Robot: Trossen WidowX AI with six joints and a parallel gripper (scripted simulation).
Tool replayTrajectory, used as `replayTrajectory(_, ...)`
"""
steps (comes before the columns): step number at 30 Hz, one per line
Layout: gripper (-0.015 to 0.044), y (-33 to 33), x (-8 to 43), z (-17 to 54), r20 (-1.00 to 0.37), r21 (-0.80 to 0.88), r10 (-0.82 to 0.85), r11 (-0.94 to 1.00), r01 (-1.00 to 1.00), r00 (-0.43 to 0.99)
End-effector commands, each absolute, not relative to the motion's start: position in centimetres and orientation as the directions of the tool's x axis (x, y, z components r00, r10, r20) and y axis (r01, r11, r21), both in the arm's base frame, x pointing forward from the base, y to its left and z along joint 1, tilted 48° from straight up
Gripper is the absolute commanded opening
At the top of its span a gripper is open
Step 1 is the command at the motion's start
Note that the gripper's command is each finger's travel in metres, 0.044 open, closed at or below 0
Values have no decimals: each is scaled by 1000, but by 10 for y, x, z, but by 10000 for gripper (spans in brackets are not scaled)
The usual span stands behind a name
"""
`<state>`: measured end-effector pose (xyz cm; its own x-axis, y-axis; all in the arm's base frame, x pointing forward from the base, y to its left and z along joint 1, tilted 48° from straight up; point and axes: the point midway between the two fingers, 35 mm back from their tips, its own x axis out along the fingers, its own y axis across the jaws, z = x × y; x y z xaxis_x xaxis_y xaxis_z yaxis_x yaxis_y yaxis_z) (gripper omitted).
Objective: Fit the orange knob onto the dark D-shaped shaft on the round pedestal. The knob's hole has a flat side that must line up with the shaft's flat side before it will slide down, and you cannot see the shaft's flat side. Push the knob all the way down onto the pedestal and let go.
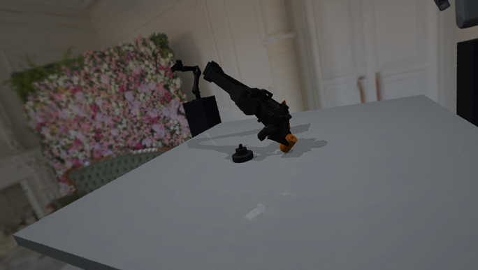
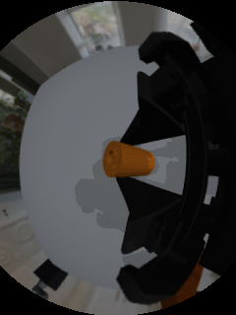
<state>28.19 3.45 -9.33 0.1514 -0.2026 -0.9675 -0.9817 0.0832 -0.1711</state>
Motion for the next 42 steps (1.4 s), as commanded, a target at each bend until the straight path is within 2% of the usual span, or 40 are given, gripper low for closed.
replayTrajectory(1,179,31,281,-91,-977,-171,-144,81,-982,158)
replayTrajectory(25,179,8,275,-78,-947,-168,263,79,-983,184)
replayTrajectory(35,179,6,275,-74,-959,-170,216,80,-982,183)
replayTrajectory(38,258,8,275,-76,-958,-169,221,77,-983,182)
replayTrajectory(42,260,8,275,-76,-958,-169,221,77,-983,182)
